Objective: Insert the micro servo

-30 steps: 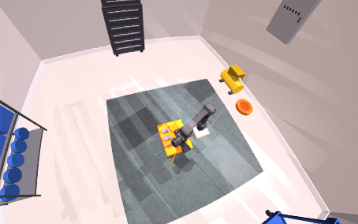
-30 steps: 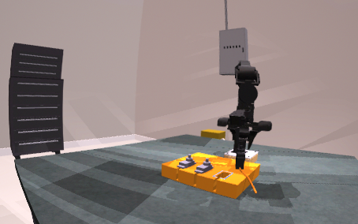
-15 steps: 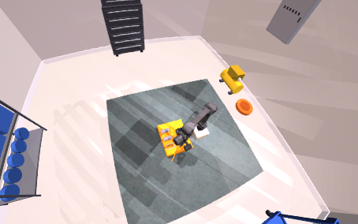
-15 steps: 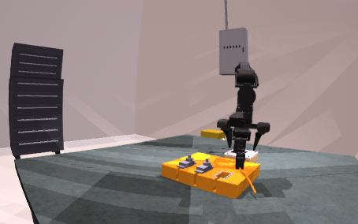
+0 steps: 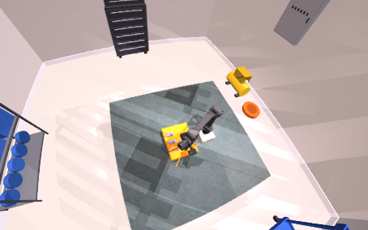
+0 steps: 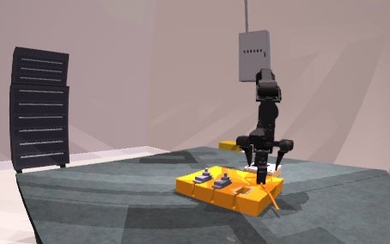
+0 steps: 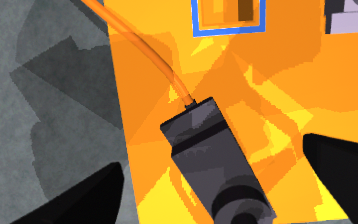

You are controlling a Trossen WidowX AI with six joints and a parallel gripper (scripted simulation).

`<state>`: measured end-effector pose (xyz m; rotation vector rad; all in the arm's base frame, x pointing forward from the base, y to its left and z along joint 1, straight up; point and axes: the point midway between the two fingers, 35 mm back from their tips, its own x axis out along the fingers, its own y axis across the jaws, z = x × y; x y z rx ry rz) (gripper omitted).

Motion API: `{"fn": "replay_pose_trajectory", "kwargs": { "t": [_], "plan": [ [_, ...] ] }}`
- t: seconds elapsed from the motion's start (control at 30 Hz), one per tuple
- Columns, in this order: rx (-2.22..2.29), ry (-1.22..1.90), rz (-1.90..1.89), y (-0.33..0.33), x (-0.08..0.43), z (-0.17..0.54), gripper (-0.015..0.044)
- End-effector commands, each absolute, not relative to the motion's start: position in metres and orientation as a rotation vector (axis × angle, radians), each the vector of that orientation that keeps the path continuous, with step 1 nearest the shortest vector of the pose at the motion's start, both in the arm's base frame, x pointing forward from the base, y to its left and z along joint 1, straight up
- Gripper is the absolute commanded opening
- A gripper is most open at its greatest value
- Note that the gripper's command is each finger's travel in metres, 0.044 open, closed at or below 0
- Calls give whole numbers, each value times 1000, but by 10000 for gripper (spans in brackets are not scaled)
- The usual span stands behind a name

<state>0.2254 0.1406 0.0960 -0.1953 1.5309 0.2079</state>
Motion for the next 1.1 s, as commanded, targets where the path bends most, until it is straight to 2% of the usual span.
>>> {"fn": "replay_pose_trajectory", "kwargs": {
  "t": [0.0,0.33,0.57,0.73,1.07],
  "plan": [
    [-200,1536,213,140,224,91,440],
    [-200,1536,213,140,224,91,177],
    [-200,1536,213,140,224,91,131],
    [-200,1536,213,140,224,102,0],
    [-200,1536,213,137,219,121,0]
  ]
}}
